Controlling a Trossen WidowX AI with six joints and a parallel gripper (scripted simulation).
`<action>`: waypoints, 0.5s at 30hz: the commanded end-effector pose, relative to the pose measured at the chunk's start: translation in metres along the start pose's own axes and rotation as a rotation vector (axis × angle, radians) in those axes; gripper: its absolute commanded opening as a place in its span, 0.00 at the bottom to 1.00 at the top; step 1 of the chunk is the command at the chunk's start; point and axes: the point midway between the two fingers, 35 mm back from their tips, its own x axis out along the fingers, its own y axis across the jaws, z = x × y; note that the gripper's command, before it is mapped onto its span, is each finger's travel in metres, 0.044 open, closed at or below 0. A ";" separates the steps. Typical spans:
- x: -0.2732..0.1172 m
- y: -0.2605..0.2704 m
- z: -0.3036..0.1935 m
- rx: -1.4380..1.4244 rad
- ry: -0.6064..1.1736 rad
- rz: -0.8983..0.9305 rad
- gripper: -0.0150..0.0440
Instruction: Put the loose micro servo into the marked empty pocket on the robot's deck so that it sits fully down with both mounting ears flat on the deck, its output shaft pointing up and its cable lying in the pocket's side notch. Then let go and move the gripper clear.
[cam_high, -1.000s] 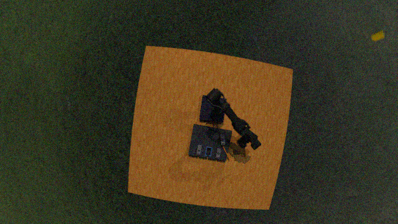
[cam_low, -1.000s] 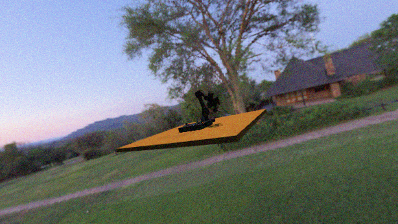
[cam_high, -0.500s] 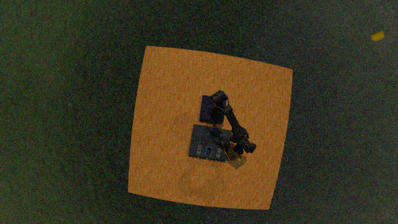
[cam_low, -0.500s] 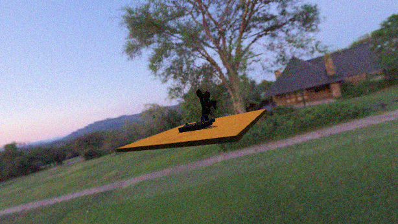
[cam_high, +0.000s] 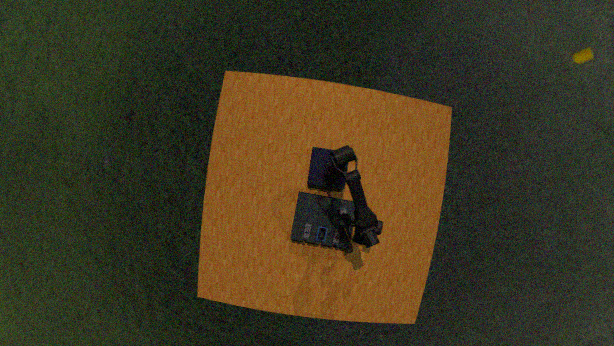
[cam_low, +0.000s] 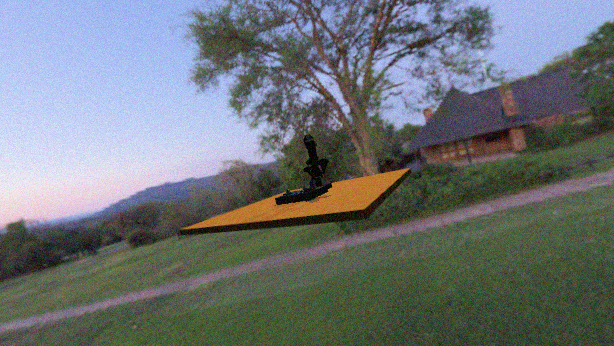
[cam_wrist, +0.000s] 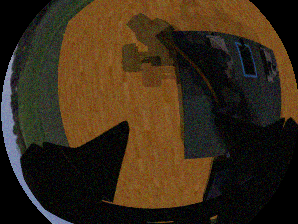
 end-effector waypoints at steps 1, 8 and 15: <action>-0.007 -0.020 0.003 -0.109 0.068 -0.072 1.00; -0.022 -0.052 0.003 -0.280 0.209 -0.147 1.00; -0.031 -0.066 0.002 -0.362 0.287 -0.165 1.00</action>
